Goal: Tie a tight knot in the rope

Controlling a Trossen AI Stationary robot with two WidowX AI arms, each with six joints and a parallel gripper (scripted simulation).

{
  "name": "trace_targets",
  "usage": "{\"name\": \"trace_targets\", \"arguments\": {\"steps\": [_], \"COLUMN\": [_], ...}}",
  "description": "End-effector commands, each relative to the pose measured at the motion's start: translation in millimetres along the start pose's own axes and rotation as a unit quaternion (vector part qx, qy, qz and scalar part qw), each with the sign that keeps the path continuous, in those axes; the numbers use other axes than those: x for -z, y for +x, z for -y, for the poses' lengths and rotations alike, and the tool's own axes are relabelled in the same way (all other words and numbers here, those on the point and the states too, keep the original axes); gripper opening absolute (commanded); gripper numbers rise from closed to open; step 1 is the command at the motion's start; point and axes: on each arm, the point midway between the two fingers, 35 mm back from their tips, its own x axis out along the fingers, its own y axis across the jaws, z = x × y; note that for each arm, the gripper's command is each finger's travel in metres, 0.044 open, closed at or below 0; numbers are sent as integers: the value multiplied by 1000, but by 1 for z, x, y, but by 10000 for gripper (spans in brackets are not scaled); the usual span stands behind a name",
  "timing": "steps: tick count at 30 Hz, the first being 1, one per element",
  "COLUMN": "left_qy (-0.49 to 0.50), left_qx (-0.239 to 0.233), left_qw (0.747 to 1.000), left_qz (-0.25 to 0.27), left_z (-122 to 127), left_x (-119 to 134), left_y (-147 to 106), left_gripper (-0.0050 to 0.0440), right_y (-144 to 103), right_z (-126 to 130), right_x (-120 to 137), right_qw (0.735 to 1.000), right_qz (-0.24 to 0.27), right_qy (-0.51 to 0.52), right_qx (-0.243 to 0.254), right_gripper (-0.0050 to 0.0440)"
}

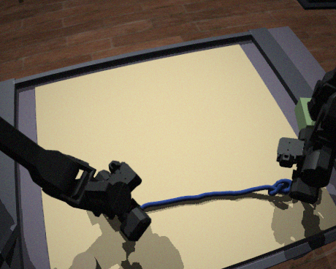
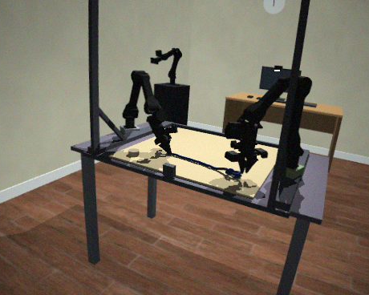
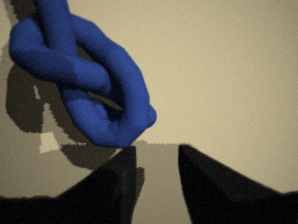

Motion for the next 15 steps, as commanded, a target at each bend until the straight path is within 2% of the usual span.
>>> {"name": "trace_targets", "arguments": {"steps": [1, 9, 11, 13, 15], "left_qy": [-5, -5, -5, -5, -5], "left_qx": [12, 12, 12, 12, 12], "left_qw": [1000, 1000, 1000, 1000, 1000], "left_qz": [6, 6, 6, 6, 6], "left_z": [7, 7, 7, 7, 7], "left_x": [-6, -6, -6, -6, -6], "left_y": [-7, -7, -7, -7, -7], "left_gripper": [45, 45, 45, 45, 45], "right_y": [-3, -3, -6, -6, -15], "right_z": [-3, -3, -3, -3, -4], "right_x": [0, 0, 0, 0, 0], "right_qw": [1000, 1000, 1000, 1000, 1000], "right_qz": [-1, -1, -1, -1, -1], "right_qy": [-2, -2, -2, -2, -2], "right_qx": [-8, -8, -8, -8, -8], "right_gripper": [100, 100, 148, 148, 196]}}
